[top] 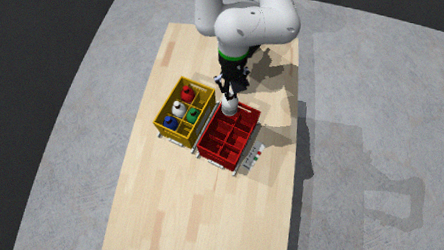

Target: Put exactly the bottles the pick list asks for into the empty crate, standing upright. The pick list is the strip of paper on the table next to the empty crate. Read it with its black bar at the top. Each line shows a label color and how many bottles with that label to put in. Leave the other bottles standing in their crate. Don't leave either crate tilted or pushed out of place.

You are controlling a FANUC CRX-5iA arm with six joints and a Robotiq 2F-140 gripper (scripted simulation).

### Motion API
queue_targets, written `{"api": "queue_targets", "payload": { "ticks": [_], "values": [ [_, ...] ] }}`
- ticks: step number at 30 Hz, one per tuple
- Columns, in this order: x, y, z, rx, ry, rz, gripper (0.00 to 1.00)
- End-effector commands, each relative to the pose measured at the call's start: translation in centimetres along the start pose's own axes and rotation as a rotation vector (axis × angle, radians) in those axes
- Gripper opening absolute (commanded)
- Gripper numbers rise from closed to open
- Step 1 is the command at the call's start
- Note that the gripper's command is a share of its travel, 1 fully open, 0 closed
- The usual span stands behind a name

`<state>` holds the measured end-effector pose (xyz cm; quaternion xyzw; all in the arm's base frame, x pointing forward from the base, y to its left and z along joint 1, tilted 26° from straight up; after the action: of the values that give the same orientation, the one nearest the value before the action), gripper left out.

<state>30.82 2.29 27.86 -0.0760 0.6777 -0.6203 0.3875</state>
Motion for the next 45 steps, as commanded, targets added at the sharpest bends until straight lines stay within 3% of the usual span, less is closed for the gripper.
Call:
{"api": "queue_targets", "payload": {
  "ticks": [1,45],
  "values": [
    [0.0,0.2,0.0,0.001,0.0,0.001,0.1],
    [-0.1,4.2,0.0,0.001,0.0,0.001,0.1]
  ]
}}
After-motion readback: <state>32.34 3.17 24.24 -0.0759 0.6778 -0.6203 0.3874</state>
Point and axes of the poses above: the point where the finger pads meet when closed, its own y axis out along the fingers, its own z axis across the jaws, x = y × z, the point moved 7 cm from there along -y, back along the fingers
